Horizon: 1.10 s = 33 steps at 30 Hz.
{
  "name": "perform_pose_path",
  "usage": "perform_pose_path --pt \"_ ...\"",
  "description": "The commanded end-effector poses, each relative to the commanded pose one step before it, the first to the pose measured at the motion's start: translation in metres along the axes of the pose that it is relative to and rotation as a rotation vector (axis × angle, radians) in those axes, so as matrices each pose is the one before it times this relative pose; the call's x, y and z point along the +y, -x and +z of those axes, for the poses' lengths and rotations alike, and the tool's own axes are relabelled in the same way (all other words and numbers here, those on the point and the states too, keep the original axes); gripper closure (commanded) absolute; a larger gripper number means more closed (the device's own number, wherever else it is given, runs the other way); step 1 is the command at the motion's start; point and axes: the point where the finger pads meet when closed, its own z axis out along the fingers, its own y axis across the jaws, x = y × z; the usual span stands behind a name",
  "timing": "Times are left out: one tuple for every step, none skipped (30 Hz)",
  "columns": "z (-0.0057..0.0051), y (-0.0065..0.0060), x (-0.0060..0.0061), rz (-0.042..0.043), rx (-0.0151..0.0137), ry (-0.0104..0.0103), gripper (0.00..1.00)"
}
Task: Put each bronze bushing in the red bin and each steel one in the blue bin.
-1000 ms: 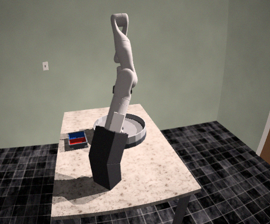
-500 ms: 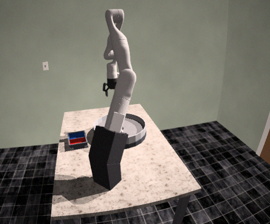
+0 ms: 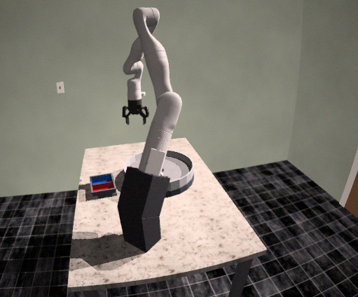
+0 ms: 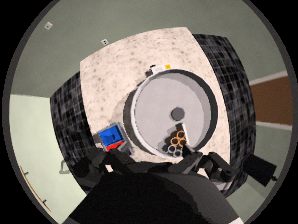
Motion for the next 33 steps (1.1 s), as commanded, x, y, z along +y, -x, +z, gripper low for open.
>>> perform_pose_path --pt "-0.00988 0.00922 -0.01734 -0.02394 0.01054 -0.00711 0.00" --pt "-0.00476 0.00608 -0.00865 0.00000 0.00000 0.00000 0.00" --pt "-0.00476 0.00608 -0.00865 0.00000 0.00000 0.00000 0.00" --pt "-0.00476 0.00608 -0.00865 0.00000 0.00000 0.00000 0.00" --pt "0.00000 0.00000 0.00000 0.00000 0.00000 0.00000 0.00" --pt "0.00000 0.00000 0.00000 0.00000 0.00000 0.00000 0.00" --pt "-0.00476 0.00608 -0.00865 0.00000 0.00000 0.00000 0.00" --pt "0.00000 0.00000 0.00000 0.00000 0.00000 0.00000 0.00" --pt "0.00000 0.00000 0.00000 0.00000 0.00000 0.00000 0.00" --pt "0.00000 0.00000 0.00000 0.00000 0.00000 0.00000 0.00" --pt "0.00000 0.00000 0.00000 0.00000 0.00000 0.00000 0.00" --pt "0.00000 0.00000 0.00000 0.00000 0.00000 0.00000 0.00" --pt "0.00000 0.00000 0.00000 0.00000 0.00000 0.00000 0.00" --pt "0.00000 0.00000 0.00000 0.00000 0.00000 0.00000 0.00" --pt "0.00000 0.00000 0.00000 0.00000 0.00000 0.00000 0.00" --pt "0.00000 0.00000 0.00000 0.00000 0.00000 0.00000 0.00" --pt "0.00000 0.00000 0.00000 0.00000 0.00000 0.00000 0.00" --pt "0.00027 -0.00021 0.00034 -0.01251 -0.00080 -0.00008 0.00" --pt "-0.00006 0.00013 -0.00021 -0.01426 -0.00009 -0.00061 0.00" --pt "-0.00006 0.00012 -0.00021 -0.01426 -0.00009 -0.00061 0.00" --pt "-0.00006 0.00012 -0.00021 -0.01426 -0.00009 -0.00061 0.00" --pt "0.00000 0.00000 0.00000 0.00000 0.00000 0.00000 0.00" --pt "0.00000 0.00000 0.00000 0.00000 0.00000 0.00000 0.00" --pt "-0.00006 0.00012 -0.00021 -0.01426 -0.00009 -0.00061 0.00" --pt "0.00000 0.00000 0.00000 0.00000 0.00000 0.00000 0.00" --pt "0.00000 0.00000 0.00000 0.00000 0.00000 0.00000 0.00" --pt "0.00000 0.00000 0.00000 0.00000 0.00000 0.00000 0.00" --pt "0.00000 0.00000 0.00000 0.00000 0.00000 0.00000 0.00" --pt "0.00005 0.00013 -0.00012 -0.00083 0.00060 0.00082 0.00" --pt "0.00000 0.00000 0.00000 0.00000 0.00000 0.00000 0.00" --pt "0.00000 0.00000 0.00000 0.00000 0.00000 0.00000 0.00" --pt "0.00000 0.00000 0.00000 0.00000 0.00000 0.00000 0.00" --pt "0.00000 0.00000 0.00000 0.00000 0.00000 0.00000 0.00"
